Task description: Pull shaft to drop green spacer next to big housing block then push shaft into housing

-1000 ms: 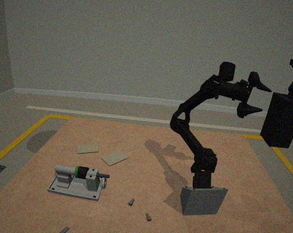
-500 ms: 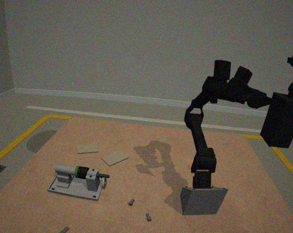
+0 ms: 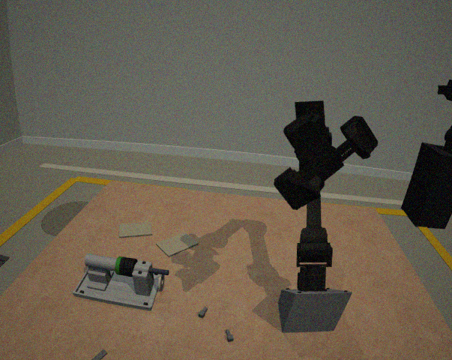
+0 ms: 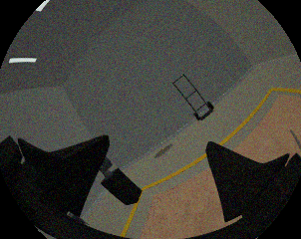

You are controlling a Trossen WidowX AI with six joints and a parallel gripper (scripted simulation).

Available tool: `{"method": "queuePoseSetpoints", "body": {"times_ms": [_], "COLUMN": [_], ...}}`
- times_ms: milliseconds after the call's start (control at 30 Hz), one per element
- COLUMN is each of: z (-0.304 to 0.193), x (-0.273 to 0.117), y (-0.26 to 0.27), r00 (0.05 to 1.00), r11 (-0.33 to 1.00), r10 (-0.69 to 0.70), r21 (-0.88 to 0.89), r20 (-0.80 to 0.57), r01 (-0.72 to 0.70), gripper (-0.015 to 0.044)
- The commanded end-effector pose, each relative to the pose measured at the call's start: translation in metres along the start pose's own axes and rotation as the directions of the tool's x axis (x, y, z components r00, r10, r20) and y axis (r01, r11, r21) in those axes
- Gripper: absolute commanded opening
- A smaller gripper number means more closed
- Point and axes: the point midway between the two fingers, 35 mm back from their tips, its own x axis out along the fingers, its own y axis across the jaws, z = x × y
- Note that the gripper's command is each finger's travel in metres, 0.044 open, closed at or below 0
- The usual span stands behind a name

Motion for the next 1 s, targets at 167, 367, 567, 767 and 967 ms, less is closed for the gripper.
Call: {"method": "queuePoseSetpoints", "body": {"times_ms": [167, 367, 567, 767, 967], "z": [0.048, 0.058, 0.050, 0.024, -0.018], "x": [-0.003, -0.034, -0.083, -0.142, -0.206], "y": [-0.145, -0.229, -0.307, -0.370, -0.414], "r00": [0.871, 0.691, 0.448, 0.176, -0.095], "r11": [0.659, 0.306, 0.027, -0.047, 0.096], "r10": [-0.443, -0.675, -0.861, -0.972, -0.995], "r21": [0.735, 0.950, 0.901, 0.606, 0.179], "r20": [0.210, 0.260, 0.241, 0.155, 0.017], "r01": [0.158, -0.059, -0.433, -0.794, -0.979], "gripper": [0.0440, 0.0440, 0.0440, 0.0440, 0.0440]}}
